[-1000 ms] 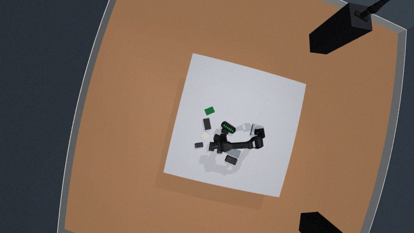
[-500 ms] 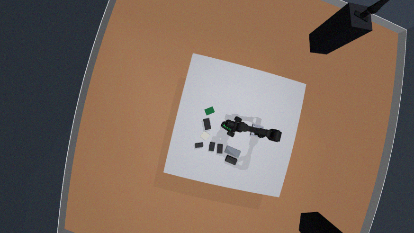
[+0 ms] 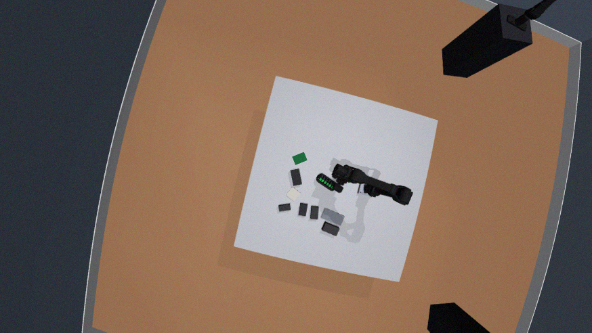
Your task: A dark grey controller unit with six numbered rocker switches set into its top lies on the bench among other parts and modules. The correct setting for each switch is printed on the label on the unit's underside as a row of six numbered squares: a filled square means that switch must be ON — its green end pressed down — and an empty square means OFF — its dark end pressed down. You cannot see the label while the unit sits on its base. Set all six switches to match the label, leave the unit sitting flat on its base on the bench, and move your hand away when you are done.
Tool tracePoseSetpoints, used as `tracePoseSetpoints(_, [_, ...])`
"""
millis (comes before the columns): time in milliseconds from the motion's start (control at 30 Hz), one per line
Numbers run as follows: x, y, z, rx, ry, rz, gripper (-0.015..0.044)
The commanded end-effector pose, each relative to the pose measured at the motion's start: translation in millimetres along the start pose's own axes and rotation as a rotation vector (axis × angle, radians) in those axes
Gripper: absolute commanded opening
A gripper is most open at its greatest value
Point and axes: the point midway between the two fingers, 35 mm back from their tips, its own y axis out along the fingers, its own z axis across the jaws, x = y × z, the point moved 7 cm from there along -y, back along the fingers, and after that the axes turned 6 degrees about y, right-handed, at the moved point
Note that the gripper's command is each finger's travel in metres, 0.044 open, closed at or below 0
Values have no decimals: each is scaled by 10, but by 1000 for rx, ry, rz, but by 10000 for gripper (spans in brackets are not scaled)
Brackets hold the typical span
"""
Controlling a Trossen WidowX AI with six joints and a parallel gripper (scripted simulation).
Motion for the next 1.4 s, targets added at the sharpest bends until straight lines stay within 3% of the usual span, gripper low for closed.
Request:
tracePoseSetpoints(0, [2, 59, -19, 5, -4, 4, 0])
tracePoseSetpoints(900, [17, 463, -158, -2, -3, 14, 0])
tracePoseSetpoints(1367, [13, 483, -126, -1, -4, 14, 0])
